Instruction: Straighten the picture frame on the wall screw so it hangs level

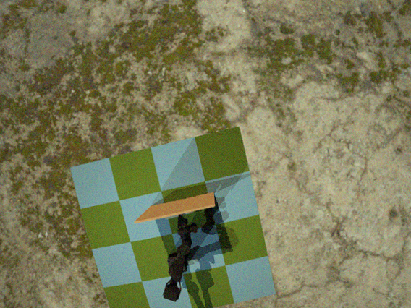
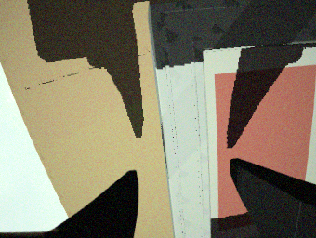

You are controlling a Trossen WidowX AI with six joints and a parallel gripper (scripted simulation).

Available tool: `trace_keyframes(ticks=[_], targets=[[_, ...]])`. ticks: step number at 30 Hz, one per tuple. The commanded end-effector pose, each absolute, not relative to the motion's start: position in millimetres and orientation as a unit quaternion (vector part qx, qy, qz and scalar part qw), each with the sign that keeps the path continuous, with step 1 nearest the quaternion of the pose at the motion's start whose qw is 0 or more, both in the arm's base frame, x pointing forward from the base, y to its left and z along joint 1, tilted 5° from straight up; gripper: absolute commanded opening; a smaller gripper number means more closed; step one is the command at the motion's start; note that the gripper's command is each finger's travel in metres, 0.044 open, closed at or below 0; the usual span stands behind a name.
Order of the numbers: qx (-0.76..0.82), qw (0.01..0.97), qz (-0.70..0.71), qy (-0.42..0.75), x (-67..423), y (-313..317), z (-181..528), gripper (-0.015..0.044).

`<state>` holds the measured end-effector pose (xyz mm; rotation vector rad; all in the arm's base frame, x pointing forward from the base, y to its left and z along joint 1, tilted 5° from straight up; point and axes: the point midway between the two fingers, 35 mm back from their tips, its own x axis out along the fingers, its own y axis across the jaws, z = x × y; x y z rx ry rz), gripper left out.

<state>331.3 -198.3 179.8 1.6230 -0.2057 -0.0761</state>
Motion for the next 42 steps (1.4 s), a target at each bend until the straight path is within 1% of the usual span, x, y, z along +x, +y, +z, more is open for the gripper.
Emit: trace_keyframes(ticks=[1, 2, 8, 16, 18, 42], targets=[[0.722, 0.684, -0.035, -0.093, 331.4, -199.5, 180.0, 0.0260], [0.722, 0.684, -0.035, -0.093, 331.4, -199.5, 180.0, 0.0260], [0.722, 0.684, -0.035, -0.093, 331.4, -199.5, 180.0, 0.0103], [0.722, 0.684, -0.035, -0.093, 331.4, -199.5, 180.0, 0.0049], [0.722, 0.684, -0.035, -0.093, 331.4, -199.5, 180.0, 0.0000], [0.722, 0.684, -0.035, -0.093, 331.0, -199.1, 185.0, 0.0000]])
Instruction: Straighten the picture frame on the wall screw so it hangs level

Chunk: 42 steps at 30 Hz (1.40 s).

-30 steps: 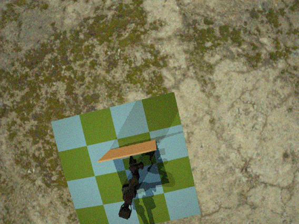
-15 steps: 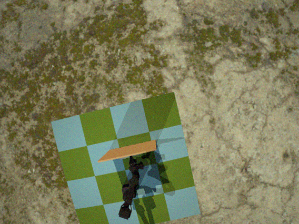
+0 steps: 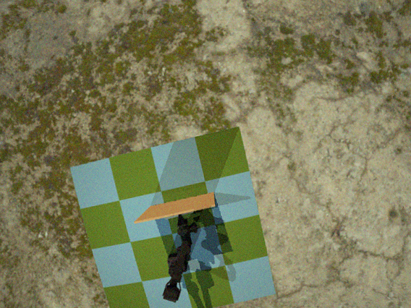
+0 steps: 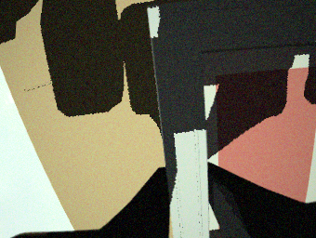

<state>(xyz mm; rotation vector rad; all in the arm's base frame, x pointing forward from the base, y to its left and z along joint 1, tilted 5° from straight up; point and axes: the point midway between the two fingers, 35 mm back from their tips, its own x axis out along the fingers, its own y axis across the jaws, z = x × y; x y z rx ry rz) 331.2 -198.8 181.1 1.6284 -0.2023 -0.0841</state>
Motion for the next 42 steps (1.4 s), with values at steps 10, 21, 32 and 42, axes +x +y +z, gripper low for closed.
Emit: trace_keyframes(ticks=[10, 21, 32, 42], targets=[[0.722, 0.684, -0.035, -0.093, 330.8, -199.2, 188.3, 0.0000], [0.722, 0.684, -0.035, -0.093, 330.5, -199.4, 191.7, 0.0000], [0.722, 0.684, -0.035, -0.093, 330.5, -199.4, 191.3, 0.0000], [0.722, 0.684, -0.035, -0.093, 330.6, -199.1, 190.7, 0.0000]])
